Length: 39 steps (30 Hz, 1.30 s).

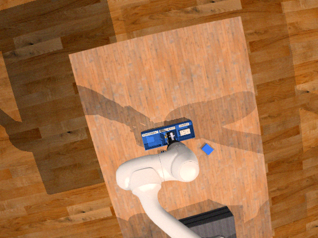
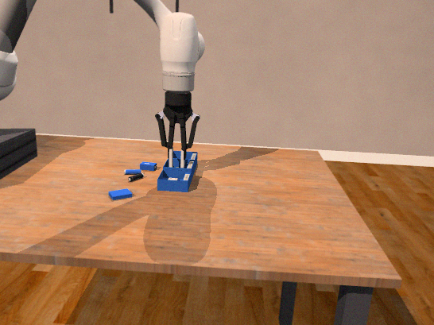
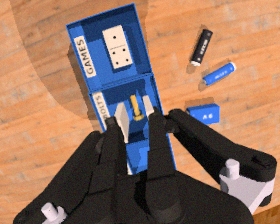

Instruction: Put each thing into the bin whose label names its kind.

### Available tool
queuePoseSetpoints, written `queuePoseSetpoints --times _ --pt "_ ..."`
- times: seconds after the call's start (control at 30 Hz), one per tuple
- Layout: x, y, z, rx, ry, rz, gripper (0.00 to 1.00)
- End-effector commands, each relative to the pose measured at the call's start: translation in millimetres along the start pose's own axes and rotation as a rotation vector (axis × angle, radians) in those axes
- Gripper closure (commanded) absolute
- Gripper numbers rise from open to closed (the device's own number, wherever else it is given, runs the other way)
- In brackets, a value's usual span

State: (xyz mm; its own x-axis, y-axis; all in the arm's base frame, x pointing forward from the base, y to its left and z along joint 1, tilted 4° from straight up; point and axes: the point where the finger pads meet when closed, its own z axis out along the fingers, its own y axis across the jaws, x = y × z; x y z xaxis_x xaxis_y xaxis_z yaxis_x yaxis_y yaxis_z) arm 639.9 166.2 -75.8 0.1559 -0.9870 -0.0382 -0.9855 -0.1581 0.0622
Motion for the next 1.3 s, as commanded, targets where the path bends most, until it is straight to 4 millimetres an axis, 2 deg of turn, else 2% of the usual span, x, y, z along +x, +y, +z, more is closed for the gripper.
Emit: queuePoseSetpoints --times 0.0,0.8,0.93,1.1,1.13,1.27 --pt "-0.1 0.0 -0.1 0.000 0.000 0.000 0.82" --pt "0.0 0.0 -26.8 0.000 0.000 0.000 0.82" --pt "0.0 0.0 -44.5 0.000 0.000 0.000 0.82" --pt "-0.1 0.3 -44.5 0.000 0.000 0.000 0.82" --pt "6.8 4.9 -44.8 0.000 0.000 0.050 0.67" --pt "34.6 23.3 -46.0 0.000 0.000 0.239 0.67"
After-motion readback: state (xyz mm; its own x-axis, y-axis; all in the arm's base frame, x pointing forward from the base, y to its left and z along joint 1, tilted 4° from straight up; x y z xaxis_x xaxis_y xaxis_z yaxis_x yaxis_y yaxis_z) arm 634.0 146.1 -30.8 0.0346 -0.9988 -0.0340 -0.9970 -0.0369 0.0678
